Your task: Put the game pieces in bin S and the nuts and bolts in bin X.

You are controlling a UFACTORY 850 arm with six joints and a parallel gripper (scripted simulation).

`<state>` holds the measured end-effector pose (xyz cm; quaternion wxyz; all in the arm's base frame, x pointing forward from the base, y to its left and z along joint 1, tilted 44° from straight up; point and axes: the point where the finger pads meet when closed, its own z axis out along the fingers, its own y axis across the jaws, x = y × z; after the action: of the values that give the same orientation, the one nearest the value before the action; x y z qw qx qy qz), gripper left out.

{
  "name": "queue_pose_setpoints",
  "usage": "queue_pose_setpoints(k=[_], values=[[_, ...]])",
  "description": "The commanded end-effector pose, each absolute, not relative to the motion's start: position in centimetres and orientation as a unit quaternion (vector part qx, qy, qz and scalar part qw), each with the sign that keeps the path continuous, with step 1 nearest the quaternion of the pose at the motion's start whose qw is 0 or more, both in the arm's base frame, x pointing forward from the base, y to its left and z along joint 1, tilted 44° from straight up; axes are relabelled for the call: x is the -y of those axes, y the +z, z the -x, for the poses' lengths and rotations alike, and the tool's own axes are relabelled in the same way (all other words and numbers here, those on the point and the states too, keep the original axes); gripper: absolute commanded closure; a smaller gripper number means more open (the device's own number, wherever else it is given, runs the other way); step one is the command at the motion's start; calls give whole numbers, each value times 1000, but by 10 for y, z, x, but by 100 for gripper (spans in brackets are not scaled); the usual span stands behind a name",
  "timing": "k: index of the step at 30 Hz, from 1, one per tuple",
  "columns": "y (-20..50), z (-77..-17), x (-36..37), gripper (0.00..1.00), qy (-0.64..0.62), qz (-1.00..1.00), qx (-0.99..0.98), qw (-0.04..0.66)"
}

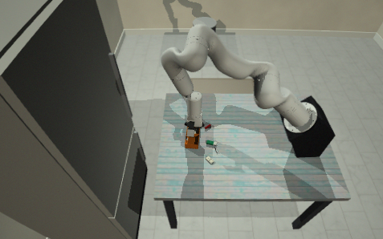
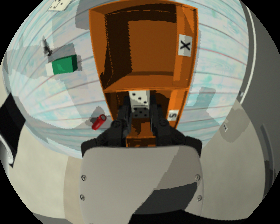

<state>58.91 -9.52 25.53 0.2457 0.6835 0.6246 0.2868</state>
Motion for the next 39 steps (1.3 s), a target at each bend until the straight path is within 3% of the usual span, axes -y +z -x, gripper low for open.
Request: queue_pose_setpoints(k=[1, 39], values=[[256, -589, 95, 69, 287, -683, -624, 246], [274, -572, 96, 69, 287, -683, -624, 246]])
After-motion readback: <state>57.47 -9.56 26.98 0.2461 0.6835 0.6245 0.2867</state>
